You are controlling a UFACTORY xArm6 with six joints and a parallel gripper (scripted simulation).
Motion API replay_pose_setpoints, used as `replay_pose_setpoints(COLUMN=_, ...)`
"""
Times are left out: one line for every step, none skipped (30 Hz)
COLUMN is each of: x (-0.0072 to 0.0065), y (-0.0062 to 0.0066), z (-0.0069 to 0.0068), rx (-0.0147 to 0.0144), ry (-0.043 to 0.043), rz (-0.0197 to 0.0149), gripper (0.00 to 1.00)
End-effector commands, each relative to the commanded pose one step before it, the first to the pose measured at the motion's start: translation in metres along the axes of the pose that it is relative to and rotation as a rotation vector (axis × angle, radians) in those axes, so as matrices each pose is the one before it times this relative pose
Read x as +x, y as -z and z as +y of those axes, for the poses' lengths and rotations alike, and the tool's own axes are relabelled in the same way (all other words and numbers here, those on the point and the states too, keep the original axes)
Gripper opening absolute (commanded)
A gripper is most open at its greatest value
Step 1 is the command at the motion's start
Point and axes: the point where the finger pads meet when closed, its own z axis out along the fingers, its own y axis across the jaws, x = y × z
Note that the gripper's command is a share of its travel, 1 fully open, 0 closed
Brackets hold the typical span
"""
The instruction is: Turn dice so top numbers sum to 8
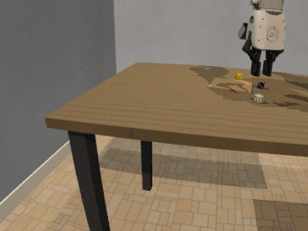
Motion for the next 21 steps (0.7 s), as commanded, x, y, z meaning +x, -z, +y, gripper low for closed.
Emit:
replay_pose_setpoints(x=0.00009, y=-0.00286, z=-0.00114, rx=0.00320, ry=0.00015, rz=0.00005, gripper=0.36)
replay_pose_setpoints(x=0.00001, y=-0.00119, z=0.00003, rx=-0.00001, ry=0.00000, rz=0.00003, gripper=0.36)
replay_pose_setpoints(x=0.00000, y=-0.00124, z=0.00001, rx=0.00001, ry=0.00000, rz=-0.00001, gripper=0.36)
replay_pose_setpoints(x=0.00000, y=-0.00130, z=0.00001, rx=0.00001, ry=0.00000, rz=-0.00002, gripper=0.36)
replay_pose_setpoints(x=0.00000, y=-0.00137, z=0.00002, rx=0.00000, ry=0.00000, rz=0.00001, gripper=0.36)
replay_pose_setpoints(x=0.00001, y=-0.00142, z=0.00003, rx=-0.00001, ry=0.00000, rz=0.00003, gripper=0.36)
replay_pose_setpoints(x=0.00000, y=-0.00146, z=0.00000, rx=0.00001, ry=0.00000, rz=-0.00003, gripper=0.36)
replay_pose_setpoints(x=0.00000, y=-0.00150, z=0.00002, rx=0.00000, ry=0.00000, rz=0.00000, gripper=0.36)
replay_pose_setpoints(x=0.00000, y=-0.00154, z=0.00003, rx=-0.00002, ry=0.00000, rz=0.00004, gripper=0.36)
replay_pose_setpoints(x=0.00000, y=-0.00157, z=0.00000, rx=0.00001, ry=0.00000, rz=-0.00003, gripper=0.36)
replay_pose_setpoints(x=0.00000, y=-0.00159, z=0.00002, rx=0.00000, ry=0.00000, rz=0.00000, gripper=0.36)
replay_pose_setpoints(x=0.00000, y=0.00000, z=0.00000, rx=0.00000, ry=0.00000, rz=0.00000, gripper=0.36)
replay_pose_setpoints(x=0.00000, y=0.00000, z=0.00000, rx=0.00000, ry=0.00000, rz=0.00000, gripper=0.36)
replay_pose_setpoints(x=0.00000, y=-0.00161, z=0.00004, rx=-0.00001, ry=0.00000, rz=0.00003, gripper=0.36)
replay_pose_setpoints(x=0.00000, y=-0.00162, z=0.00000, rx=0.00001, ry=0.00000, rz=-0.00003, gripper=0.36)
replay_pose_setpoints(x=0.00000, y=-0.00163, z=0.00002, rx=0.00000, ry=0.00000, rz=0.00000, gripper=0.36)
replay_pose_setpoints(x=0.00000, y=-0.00163, z=0.00004, rx=-0.00001, ry=0.00000, rz=0.00003, gripper=0.36)
replay_pose_setpoints(x=0.00000, y=-0.00162, z=0.00000, rx=0.00001, ry=0.00000, rz=-0.00003, gripper=0.36)
replay_pose_setpoints(x=0.00000, y=-0.00161, z=0.00002, rx=0.00000, ry=0.00000, rz=0.00000, gripper=0.36)
replay_pose_setpoints(x=0.00000, y=-0.00158, z=0.00003, rx=-0.00001, ry=0.00000, rz=0.00003, gripper=0.36)
replay_pose_setpoints(x=0.00000, y=-0.00156, z=0.00000, rx=0.00001, ry=0.00000, rz=-0.00002, gripper=0.36)
